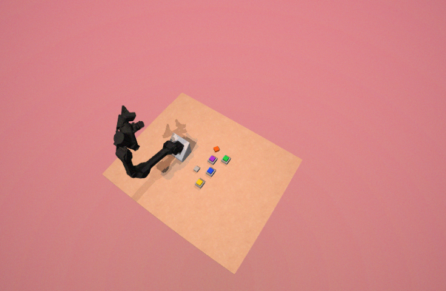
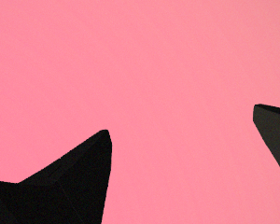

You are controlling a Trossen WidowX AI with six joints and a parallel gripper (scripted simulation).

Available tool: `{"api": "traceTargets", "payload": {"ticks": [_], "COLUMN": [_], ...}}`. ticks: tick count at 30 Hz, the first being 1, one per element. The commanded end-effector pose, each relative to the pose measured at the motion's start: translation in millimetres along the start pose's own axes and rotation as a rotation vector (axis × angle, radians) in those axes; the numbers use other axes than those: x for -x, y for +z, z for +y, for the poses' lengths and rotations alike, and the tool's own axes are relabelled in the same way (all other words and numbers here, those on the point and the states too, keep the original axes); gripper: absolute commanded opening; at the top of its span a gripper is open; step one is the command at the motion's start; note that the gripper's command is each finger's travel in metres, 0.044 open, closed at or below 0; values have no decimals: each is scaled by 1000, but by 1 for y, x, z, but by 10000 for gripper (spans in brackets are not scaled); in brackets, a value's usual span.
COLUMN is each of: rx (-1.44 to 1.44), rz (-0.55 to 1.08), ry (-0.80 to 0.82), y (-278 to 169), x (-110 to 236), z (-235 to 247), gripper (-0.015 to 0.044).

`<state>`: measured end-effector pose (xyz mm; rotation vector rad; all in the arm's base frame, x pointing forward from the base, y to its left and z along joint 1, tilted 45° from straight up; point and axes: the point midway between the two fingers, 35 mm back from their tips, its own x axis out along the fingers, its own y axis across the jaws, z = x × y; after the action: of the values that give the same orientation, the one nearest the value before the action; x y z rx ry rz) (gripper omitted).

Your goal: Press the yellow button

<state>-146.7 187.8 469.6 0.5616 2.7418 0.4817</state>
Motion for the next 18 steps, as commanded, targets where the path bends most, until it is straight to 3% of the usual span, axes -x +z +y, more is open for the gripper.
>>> {"api": "traceTargets", "payload": {"ticks": [1, 10, 18], "rx": [48, 103, 58], "rz": [-233, -801, -1283], "ry": [151, 257, 57], "y": [66, 213, 325], "x": [3, 65, 162], "z": [44, 97, 77], "gripper": [400, 400, 400]}}
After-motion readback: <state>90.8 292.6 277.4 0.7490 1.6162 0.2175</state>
